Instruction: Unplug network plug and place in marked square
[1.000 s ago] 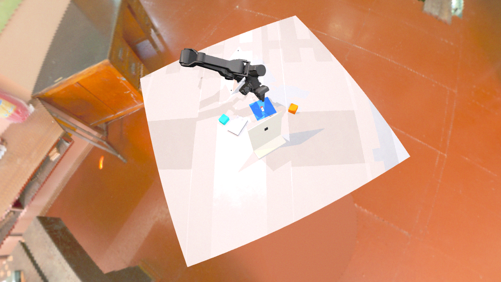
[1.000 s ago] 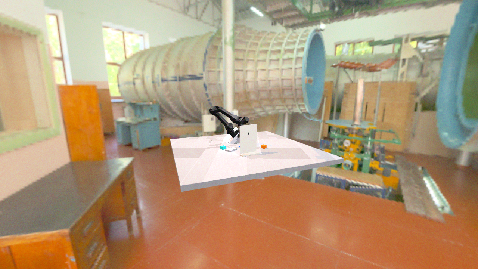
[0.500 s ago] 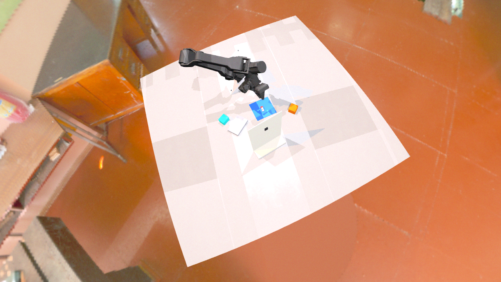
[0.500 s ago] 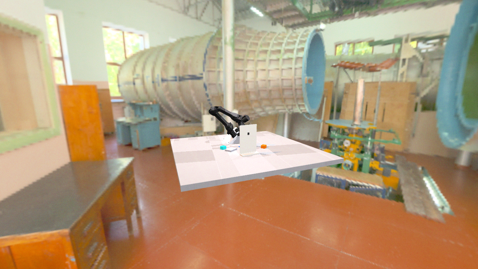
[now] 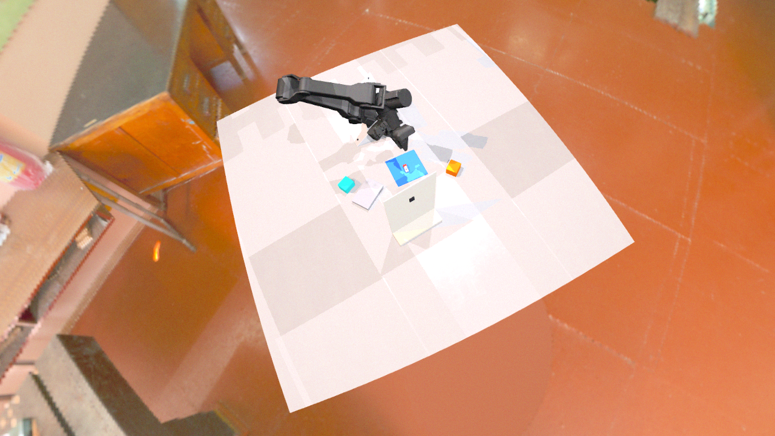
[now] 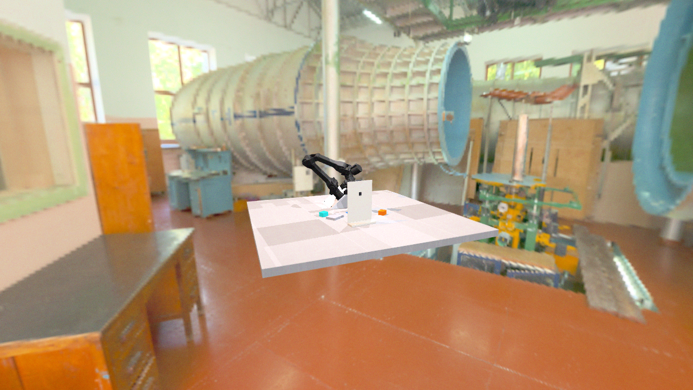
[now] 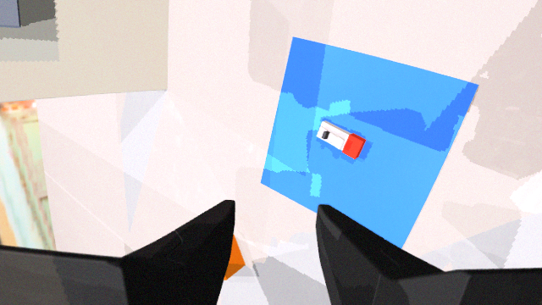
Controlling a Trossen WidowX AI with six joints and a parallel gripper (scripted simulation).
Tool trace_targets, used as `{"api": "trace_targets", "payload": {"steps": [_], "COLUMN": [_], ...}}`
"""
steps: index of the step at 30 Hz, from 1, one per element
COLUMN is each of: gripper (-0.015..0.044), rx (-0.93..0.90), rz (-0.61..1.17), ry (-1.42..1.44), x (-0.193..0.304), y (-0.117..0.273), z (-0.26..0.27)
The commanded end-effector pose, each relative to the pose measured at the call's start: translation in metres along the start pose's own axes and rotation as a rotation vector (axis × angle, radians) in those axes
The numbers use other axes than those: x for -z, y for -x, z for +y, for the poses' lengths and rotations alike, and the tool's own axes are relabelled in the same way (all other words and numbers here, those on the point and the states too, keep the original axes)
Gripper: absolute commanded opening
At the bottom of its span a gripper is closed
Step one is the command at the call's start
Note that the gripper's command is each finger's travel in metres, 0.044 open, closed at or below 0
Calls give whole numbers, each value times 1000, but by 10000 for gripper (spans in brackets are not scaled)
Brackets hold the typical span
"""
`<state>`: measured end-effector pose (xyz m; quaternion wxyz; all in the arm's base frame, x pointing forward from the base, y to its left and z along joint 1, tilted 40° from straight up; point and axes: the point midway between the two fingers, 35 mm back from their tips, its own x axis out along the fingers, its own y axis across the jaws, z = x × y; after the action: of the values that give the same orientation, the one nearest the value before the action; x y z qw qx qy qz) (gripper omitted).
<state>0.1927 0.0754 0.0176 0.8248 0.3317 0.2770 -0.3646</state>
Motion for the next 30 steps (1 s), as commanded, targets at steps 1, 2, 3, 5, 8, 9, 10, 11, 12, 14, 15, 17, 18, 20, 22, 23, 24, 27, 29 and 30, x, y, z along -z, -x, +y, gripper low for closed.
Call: {"api": "trace_targets", "payload": {"steps": [1,2,3,5,8,9,10,11,12,14,15,17,18,20,22,23,24,27,29,30], "gripper": [156,156,156,156,156,156,156,156,156,156,156,156,156,156,156,156,156,156,156,156], "rx": [-7,-7,-7,-7,-8,-8,-9,-9,-9,-2,-2,-2,-2,-3,-3,-3,-3,-3,-3,-4], "rz": [-1,-1,-1,-2,-3,-3,-3,-4,-4,-4,-3,-3,-2,-2,-1,-1,-1,0,0,0], "ry": [-9,-9,-9,-9,-8,-8,-8,-8,-8,1,0,0,0,-1,-1,-1,-2,-2,-3,-3], "x": [-1,-1,-1,-2,-2,-3,-3,-3,-4,-2,-2,-2,-1,-1,-1,-1,-1,0,0,0], "y": [5,7,8,10,14,15,17,18,19,16,18,22,24,29,33,35,38,45,50,52], "z": [4,5,5,6,7,8,8,9,9,7,9,13,15,19,22,24,26,31,35,37]}}
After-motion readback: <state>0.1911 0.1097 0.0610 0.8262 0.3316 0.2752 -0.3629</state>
